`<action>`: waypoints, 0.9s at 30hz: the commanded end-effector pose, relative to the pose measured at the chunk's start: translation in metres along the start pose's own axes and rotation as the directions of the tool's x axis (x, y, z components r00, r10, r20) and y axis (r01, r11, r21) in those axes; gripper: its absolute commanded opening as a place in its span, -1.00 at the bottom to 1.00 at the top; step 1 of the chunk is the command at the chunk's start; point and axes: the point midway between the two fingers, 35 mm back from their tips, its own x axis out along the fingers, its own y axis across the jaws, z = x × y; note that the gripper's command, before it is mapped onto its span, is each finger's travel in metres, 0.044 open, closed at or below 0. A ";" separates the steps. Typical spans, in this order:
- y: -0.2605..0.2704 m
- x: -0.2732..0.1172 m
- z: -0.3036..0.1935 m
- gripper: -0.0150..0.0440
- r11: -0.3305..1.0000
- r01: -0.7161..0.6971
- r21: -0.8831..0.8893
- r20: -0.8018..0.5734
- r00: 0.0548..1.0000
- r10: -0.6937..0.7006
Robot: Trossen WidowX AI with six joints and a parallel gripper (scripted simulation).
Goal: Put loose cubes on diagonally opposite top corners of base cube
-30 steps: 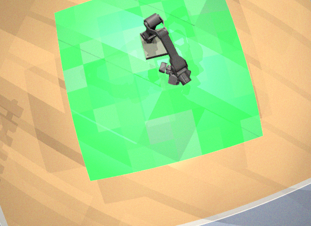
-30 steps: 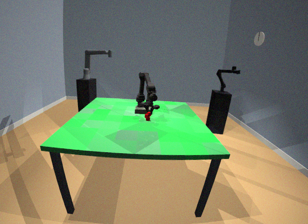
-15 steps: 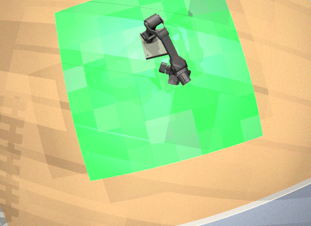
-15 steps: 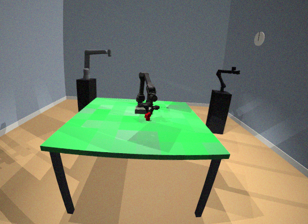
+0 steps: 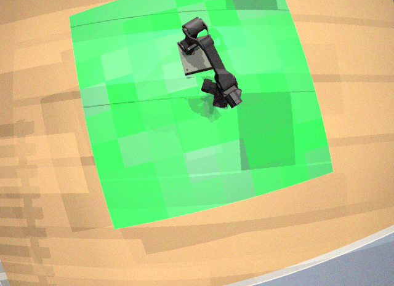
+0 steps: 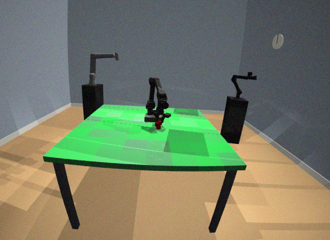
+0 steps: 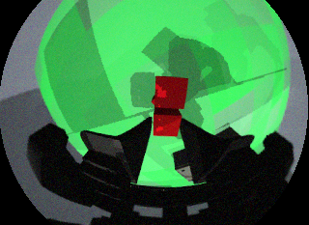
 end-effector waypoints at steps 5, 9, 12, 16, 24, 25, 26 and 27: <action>0.000 -0.008 0.000 0.20 1.000 0.000 0.000 0.000 1.000 0.000; 0.000 -0.011 0.000 0.20 1.000 0.000 0.000 0.000 1.000 0.000; 0.000 -0.015 0.000 0.20 1.000 0.000 0.000 0.000 1.000 0.000; 0.000 -0.019 0.000 0.20 1.000 0.000 0.000 0.000 1.000 0.000; 0.000 -0.028 0.000 0.20 1.000 0.000 0.000 0.000 1.000 0.000; 0.000 -0.029 0.000 0.20 1.000 0.000 0.000 0.000 1.000 0.000; 0.000 -0.030 0.000 0.20 1.000 0.000 0.000 0.000 1.000 0.000; 0.000 -0.031 0.000 0.20 1.000 0.000 0.000 0.000 1.000 0.000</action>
